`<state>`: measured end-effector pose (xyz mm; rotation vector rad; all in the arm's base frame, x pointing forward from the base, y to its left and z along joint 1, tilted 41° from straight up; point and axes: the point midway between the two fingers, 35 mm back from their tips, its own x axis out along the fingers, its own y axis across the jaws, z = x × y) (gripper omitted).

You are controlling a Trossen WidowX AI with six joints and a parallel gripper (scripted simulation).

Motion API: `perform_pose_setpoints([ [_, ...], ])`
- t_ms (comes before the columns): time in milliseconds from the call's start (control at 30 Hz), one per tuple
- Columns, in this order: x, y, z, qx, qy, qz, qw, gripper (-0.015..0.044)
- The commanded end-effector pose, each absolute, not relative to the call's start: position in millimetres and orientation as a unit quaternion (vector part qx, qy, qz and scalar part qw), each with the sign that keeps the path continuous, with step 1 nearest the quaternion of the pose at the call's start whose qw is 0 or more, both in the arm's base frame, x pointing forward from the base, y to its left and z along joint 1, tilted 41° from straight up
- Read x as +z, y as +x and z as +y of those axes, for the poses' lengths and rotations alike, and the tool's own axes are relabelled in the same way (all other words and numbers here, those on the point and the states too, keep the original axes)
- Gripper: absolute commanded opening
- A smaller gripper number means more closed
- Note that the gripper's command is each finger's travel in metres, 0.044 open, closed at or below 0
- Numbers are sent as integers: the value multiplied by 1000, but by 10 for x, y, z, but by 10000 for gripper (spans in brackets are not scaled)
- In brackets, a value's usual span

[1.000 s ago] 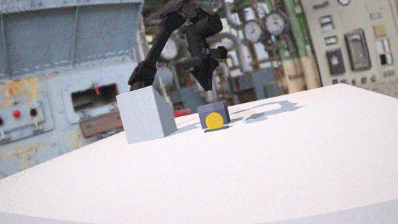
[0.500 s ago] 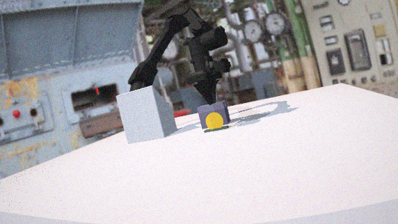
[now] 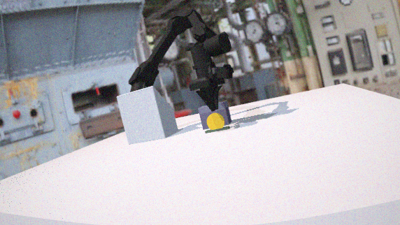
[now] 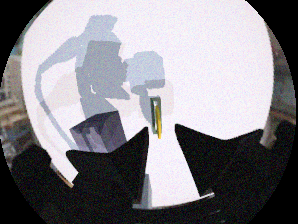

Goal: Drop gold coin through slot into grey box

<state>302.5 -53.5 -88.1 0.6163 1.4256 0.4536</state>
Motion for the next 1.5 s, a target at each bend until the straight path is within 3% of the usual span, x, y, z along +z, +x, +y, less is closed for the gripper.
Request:
perform_pose_setpoints([
  [0,-961,2984,-455,205,283,642,683,161],
  [1200,-1286,3007,-163,206,284,642,682,161],
  [1400,-1286,3007,-163,206,284,642,682,3],
  [1467,-1286,3007,-163,206,284,642,682,0],
])
